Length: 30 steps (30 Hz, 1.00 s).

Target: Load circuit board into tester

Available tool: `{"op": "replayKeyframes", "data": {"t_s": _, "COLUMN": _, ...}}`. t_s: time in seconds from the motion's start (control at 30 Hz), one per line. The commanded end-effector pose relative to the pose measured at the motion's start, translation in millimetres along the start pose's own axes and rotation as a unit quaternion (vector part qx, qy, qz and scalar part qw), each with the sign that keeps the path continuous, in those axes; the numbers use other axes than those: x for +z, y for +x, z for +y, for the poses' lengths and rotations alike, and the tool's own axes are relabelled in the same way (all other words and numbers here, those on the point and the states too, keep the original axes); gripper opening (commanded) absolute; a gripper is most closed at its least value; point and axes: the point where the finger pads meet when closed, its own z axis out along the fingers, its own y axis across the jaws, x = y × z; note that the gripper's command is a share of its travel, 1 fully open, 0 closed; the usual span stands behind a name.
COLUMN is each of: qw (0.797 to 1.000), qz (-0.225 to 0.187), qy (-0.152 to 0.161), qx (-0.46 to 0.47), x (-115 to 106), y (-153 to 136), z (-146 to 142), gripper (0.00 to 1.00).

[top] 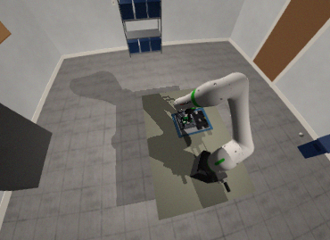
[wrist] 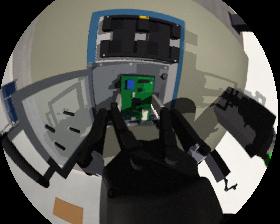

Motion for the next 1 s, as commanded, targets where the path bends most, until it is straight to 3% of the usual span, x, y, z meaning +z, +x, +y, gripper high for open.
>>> {"op": "replayKeyframes", "data": {"t_s": 0.0, "qw": 1.0, "qz": 0.0, "qy": 0.0, "qx": 0.0, "x": 0.6, "y": 0.1, "z": -0.2, "gripper": 0.46}}
{"op": "replayKeyframes", "data": {"t_s": 0.47, "qw": 1.0, "qz": 0.0, "qy": 0.0, "qx": 0.0, "x": 2.3, "y": 0.1, "z": -0.2, "gripper": 0.46}}
{"op": "replayKeyframes", "data": {"t_s": 0.5, "qw": 1.0, "qz": 0.0, "qy": 0.0, "qx": 0.0, "x": 2.3, "y": 0.1, "z": -0.2, "gripper": 0.58}}
{"op": "replayKeyframes", "data": {"t_s": 0.97, "qw": 1.0, "qz": 0.0, "qy": 0.0, "qx": 0.0, "x": 2.3, "y": 0.1, "z": -0.2, "gripper": 0.58}}
